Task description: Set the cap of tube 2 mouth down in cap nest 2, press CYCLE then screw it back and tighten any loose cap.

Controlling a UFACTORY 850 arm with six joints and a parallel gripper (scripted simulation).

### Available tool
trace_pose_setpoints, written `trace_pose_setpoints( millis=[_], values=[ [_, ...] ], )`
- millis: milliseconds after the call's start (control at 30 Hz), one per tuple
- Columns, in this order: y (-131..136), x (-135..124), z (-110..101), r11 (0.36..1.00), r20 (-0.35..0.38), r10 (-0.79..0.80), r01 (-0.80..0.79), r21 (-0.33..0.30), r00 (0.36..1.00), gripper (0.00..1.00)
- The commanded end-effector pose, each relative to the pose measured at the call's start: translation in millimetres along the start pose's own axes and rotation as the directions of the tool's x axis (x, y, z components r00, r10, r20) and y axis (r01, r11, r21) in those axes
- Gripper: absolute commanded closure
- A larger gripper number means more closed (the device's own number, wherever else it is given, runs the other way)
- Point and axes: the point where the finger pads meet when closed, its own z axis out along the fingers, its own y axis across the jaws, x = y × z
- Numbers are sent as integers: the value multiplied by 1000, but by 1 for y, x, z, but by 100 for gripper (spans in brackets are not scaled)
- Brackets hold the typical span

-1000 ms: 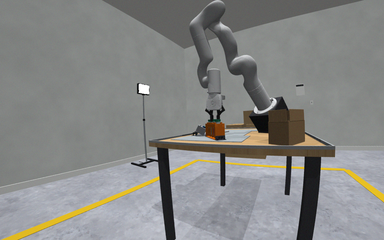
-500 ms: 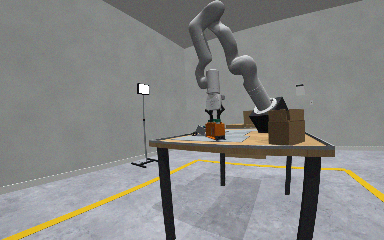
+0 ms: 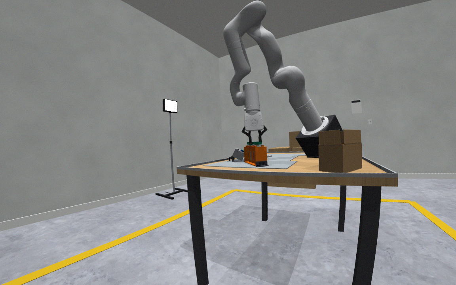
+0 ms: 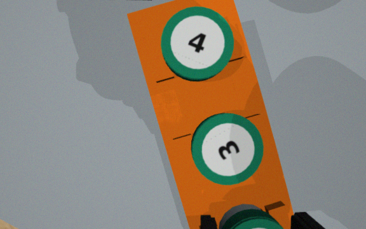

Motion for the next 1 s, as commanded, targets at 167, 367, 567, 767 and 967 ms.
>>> trace_pose_setpoints(
  millis=[167, 367, 567, 767, 967],
  values=[
    [0, 0, 0, 885, -25, -464, 465, 26, 885, 54],
    [0, 0, 0, 743, -30, -669, 669, 19, 743, 54],
    [0, 0, 0, 554, -34, -832, 832, 11, 554, 54],
    [0, 0, 0, 494, -35, -869, 869, 8, 494, 54],
    [0, 0, 0, 494, -35, -869, 869, 8, 494, 100]
  ],
)
